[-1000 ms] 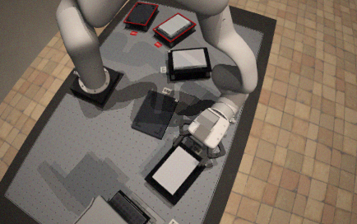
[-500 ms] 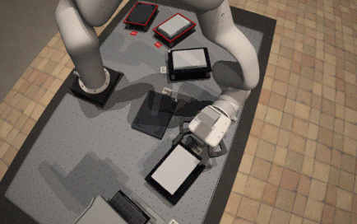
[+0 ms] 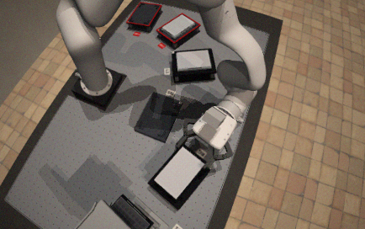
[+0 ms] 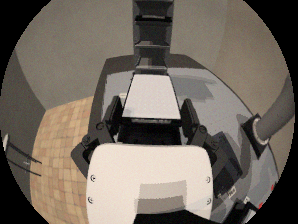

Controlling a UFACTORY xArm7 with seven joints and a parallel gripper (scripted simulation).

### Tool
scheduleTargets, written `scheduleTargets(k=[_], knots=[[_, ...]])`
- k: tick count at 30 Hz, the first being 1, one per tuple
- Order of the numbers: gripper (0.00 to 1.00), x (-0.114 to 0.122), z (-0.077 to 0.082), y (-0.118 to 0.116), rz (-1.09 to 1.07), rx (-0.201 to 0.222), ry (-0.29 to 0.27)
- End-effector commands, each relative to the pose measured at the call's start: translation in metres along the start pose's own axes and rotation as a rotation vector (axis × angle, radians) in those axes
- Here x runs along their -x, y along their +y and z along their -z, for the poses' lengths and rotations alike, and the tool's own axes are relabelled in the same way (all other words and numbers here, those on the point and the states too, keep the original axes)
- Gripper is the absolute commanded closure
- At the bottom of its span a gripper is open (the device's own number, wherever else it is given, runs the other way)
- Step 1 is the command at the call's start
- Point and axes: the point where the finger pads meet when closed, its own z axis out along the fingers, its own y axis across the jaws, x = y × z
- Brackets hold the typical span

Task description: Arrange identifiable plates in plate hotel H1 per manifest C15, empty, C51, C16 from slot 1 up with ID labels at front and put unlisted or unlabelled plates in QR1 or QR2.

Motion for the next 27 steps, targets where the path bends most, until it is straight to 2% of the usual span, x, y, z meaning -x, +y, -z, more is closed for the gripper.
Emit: scheduleTargets(k=[1,27], knots=[[1.00,-0.001,0.000,-0.001,-0.003,0.001,-0.001],[1.00,-0.001,-0.031,-0.001,-0.003,0.001,-0.001]])
